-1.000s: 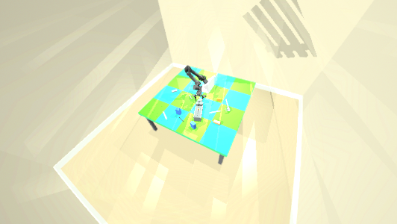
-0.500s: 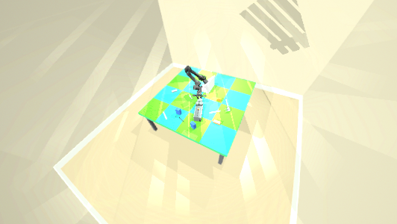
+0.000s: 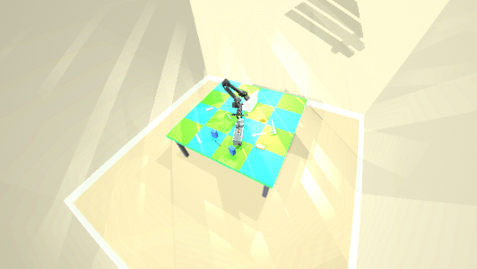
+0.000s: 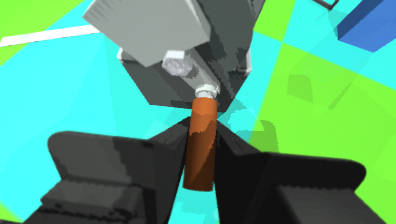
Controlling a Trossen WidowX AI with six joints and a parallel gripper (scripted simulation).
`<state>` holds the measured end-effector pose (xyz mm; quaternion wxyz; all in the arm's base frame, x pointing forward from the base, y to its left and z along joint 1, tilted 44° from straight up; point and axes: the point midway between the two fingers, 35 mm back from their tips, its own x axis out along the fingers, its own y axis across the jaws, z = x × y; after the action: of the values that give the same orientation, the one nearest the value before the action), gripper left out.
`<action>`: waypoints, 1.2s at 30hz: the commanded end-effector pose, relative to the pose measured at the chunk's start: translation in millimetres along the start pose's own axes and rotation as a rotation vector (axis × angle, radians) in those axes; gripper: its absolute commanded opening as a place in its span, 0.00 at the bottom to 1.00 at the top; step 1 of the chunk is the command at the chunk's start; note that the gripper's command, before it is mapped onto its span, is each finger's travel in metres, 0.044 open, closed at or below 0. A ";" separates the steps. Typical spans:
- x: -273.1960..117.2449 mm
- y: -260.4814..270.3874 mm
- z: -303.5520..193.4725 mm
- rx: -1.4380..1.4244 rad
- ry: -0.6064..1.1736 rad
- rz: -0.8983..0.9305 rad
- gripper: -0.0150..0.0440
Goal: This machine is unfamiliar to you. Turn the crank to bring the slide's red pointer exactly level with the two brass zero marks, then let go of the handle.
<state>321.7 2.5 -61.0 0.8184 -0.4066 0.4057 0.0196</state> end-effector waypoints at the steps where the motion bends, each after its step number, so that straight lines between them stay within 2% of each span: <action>1: -1.4 -2.8 1.4 -0.002 -0.001 -0.003 0.25; 36: -13.4 -13.2 12.9 -0.002 -0.001 -0.003 0.25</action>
<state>325.3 4.5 -43.6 0.8160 -0.4089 0.4080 0.0214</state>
